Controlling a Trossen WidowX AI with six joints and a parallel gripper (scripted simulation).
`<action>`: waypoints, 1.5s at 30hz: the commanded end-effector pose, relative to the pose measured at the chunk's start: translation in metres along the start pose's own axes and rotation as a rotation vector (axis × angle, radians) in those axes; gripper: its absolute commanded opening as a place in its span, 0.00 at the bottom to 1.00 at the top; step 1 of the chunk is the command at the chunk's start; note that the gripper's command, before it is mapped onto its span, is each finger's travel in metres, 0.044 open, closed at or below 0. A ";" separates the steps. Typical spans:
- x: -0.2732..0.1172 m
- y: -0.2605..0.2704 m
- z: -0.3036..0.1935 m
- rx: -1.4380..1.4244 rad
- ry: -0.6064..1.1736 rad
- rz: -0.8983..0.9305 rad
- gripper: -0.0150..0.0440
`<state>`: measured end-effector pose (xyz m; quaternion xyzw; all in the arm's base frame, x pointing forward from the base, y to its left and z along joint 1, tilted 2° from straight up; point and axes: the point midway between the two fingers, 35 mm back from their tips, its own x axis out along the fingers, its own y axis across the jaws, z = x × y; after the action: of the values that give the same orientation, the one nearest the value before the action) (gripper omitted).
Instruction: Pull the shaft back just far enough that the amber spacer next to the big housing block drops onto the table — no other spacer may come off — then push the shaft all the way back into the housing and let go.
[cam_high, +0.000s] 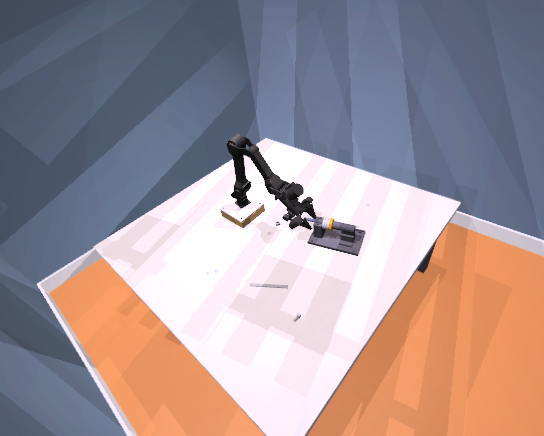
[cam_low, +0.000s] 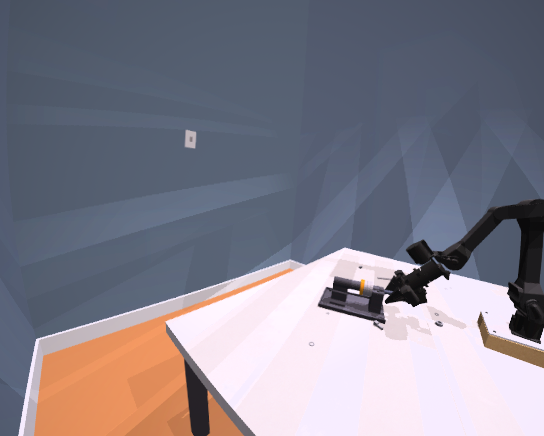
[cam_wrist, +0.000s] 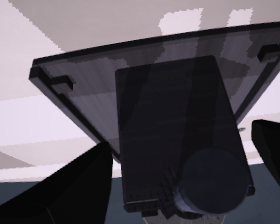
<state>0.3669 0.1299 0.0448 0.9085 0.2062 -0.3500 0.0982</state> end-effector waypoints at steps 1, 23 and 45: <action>0.000 0.000 0.000 0.000 0.000 0.000 0.64; -0.004 0.000 0.004 0.004 -0.002 0.004 0.25; -0.012 0.000 0.012 0.004 -0.003 0.004 0.25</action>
<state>0.3516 0.1225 0.0443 0.9087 0.2038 -0.3514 0.0963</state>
